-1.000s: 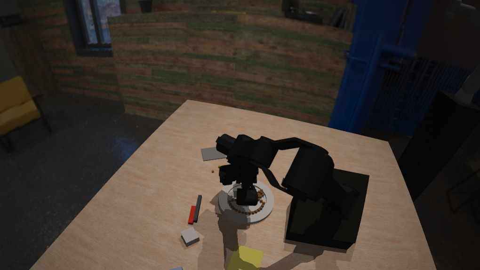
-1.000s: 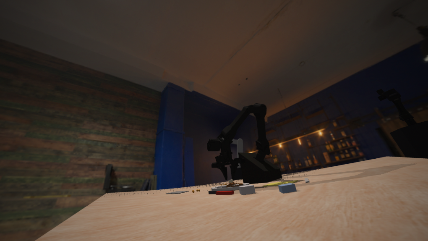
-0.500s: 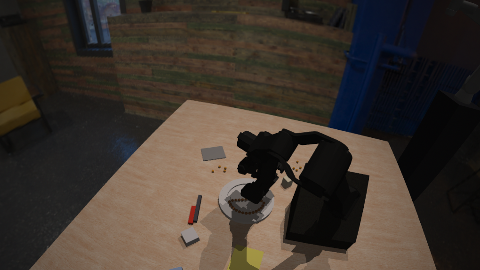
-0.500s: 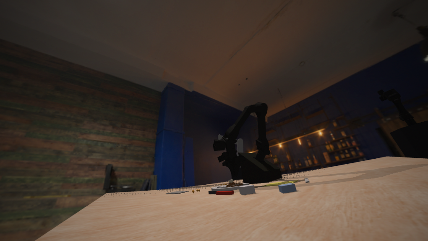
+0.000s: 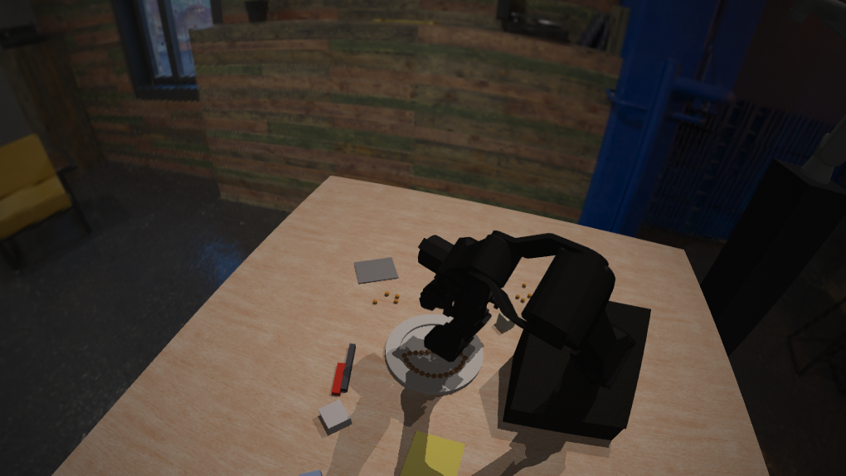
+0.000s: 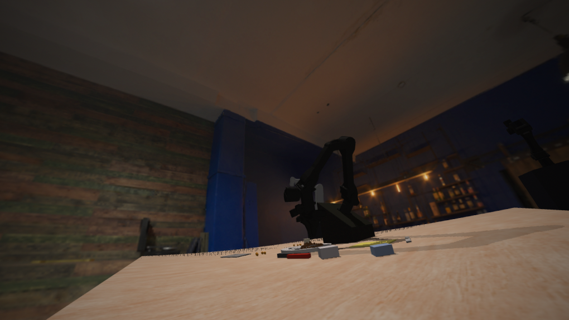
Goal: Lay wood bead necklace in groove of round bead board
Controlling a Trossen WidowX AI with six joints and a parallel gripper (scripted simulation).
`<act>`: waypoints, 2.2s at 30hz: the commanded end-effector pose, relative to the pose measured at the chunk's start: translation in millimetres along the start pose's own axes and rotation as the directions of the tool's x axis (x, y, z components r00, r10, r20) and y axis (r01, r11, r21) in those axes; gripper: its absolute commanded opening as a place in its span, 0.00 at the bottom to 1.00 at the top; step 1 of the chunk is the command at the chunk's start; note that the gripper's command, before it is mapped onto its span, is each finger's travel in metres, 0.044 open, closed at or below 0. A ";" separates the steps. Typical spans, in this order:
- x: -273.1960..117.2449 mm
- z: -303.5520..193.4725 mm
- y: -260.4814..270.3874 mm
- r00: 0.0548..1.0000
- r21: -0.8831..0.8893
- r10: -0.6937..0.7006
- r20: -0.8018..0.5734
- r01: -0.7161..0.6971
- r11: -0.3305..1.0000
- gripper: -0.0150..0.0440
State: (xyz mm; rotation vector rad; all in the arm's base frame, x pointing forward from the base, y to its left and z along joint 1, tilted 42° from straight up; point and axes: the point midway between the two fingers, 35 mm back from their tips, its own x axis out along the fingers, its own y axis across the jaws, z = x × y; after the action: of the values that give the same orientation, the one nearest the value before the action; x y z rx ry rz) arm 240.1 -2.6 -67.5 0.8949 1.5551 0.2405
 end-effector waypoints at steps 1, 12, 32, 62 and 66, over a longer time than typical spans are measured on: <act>3.5 0.6 0.3 1.000 0.000 0.001 0.001 -0.001 1.000 0.46; 21.2 -1.5 0.5 1.000 0.006 0.003 -0.005 -0.003 1.000 0.46; 29.1 -1.8 0.1 1.000 0.003 0.001 -0.004 -0.001 1.000 0.25; 20.9 -2.5 0.3 1.000 0.007 0.003 -0.007 -0.003 1.000 0.25; 15.9 -3.1 0.4 1.000 0.009 0.004 -0.009 -0.004 1.000 0.25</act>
State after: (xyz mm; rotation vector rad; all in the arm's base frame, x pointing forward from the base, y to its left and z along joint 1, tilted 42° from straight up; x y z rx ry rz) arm 238.4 12.7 -82.0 0.9107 1.5642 0.2388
